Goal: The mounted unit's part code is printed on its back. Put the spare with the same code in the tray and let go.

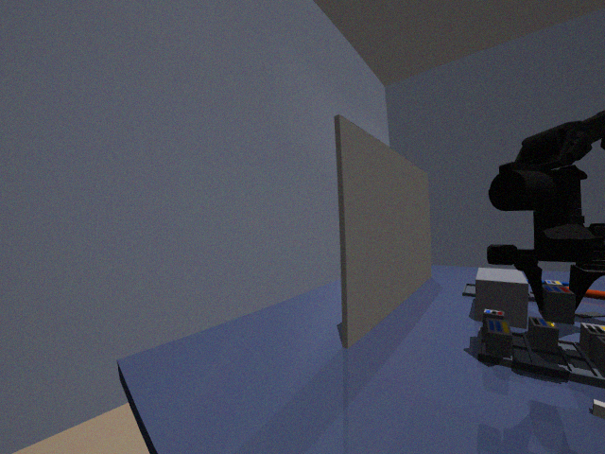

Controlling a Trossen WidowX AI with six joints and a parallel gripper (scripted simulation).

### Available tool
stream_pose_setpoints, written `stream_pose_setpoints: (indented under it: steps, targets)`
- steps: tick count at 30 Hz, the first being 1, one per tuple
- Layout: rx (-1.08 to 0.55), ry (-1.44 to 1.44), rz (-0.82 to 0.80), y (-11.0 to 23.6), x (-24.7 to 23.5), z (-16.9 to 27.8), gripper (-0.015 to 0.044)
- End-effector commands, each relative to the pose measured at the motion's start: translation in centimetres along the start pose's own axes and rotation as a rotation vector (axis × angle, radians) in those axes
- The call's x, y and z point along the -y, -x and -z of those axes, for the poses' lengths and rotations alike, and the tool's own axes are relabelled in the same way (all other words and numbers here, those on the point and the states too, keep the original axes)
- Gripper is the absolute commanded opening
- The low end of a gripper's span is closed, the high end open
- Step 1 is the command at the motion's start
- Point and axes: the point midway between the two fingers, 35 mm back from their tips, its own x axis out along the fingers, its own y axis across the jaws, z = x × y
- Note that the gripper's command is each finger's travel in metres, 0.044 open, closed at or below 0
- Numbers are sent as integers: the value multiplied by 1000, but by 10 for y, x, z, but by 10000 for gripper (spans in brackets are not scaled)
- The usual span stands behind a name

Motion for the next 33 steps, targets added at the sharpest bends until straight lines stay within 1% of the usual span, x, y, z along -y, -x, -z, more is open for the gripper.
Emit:
stream_pose_setpoints:
  steps: [1, 4, 20, 24, 33]
  targets:
    - [0, 0, -4, 5, -1, 0, 0]
    - [2, 0, 1, 9, 0, -1, 0]
    - [0, 0, -5, 75, -7, -4, 0]
    - [1, -5, -4, 78, -4, -2, 0]
    - [10, -70, 6, 79, 33, 30, 0]
